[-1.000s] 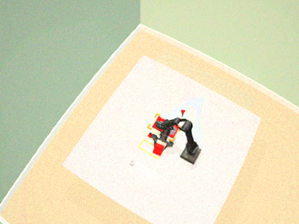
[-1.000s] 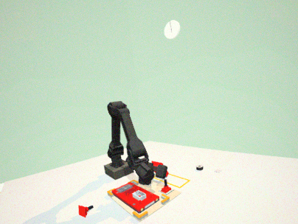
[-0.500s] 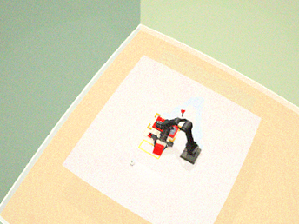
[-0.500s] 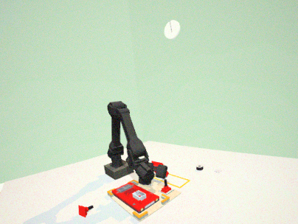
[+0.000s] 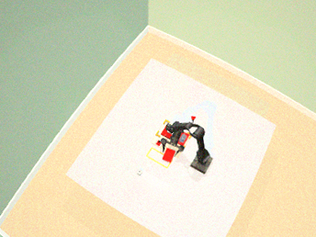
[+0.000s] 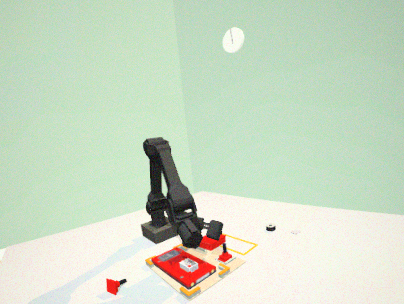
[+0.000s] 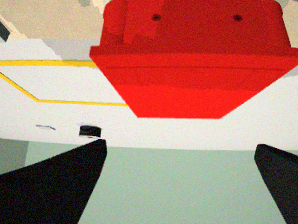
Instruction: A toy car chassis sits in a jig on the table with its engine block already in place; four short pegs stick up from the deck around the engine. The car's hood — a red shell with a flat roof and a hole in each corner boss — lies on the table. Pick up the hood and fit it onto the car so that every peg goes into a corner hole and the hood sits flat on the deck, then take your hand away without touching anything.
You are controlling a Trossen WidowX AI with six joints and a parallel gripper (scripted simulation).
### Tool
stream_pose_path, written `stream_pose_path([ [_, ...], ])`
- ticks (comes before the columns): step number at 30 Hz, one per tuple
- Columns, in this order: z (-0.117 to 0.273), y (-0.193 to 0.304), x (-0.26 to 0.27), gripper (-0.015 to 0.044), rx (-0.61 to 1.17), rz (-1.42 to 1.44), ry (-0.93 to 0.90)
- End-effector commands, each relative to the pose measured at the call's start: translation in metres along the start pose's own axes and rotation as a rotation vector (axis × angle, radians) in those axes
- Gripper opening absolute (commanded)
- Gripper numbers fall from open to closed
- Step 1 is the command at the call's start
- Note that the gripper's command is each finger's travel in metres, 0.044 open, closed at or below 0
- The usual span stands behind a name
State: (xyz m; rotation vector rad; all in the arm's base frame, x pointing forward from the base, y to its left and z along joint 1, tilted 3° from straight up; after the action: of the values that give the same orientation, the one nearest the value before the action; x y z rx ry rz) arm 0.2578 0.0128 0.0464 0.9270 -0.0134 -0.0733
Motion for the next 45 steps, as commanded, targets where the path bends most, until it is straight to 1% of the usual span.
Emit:
stream_pose_path([
  [1, 0.054, 0.014, 0.001, 0.044, -0.014, 0.009, -0.012],
  [3, 0.08, 0.024, -0.004, 0.044, -0.011, 0.007, -0.009],
  [5, 0.09, 0.028, -0.006, 0.044, -0.008, 0.007, -0.008],
  [6, 0.09, 0.028, -0.006, 0.044, -0.008, 0.007, -0.008],
  [7, 0.057, 0.015, 0.0, 0.044, -0.005, -0.003, -0.009],
  [18, 0.057, 0.015, 0.0, 0.044, -0.005, -0.003, -0.009],
  [24, 0.057, 0.015, 0.0, 0.0282, -0.005, -0.003, -0.009],
  [25, 0.056, 0.015, 0.0, 0.0309, -0.016, -0.004, -0.001],
  [27, 0.046, 0.019, -0.004, 0.0361, -0.099, -0.011, 0.056],
  [30, 0.029, 0.025, -0.01, 0.044, -0.306, -0.02, 0.141],
  [34, 0.014, 0.035, -0.013, 0.044, -0.585, -0.014, 0.149],
  [36, 0.009, 0.041, -0.012, 0.044, -0.714, -0.004, 0.108],
  [39, 0.003, 0.055, -0.01, 0.044, -0.882, 0.019, -0.006],
  [41, 0.001, 0.063, -0.008, 0.044, -0.94, 0.03, -0.073],
  [45, 0.001, 0.064, -0.008, 0.044, -0.947, 0.032, -0.082],
])
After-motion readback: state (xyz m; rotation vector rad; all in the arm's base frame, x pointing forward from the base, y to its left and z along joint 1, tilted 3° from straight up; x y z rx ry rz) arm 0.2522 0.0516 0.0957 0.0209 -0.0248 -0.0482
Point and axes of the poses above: the point midway between the two fingers, 35 mm back from their tips, its own z axis back along the fingers, its own x axis across the jaws, y = z × x, the point moved 2 cm from there along z, back along the fingers, and after that the axes turned 5 degrees about -z, right-handed, at the moved point
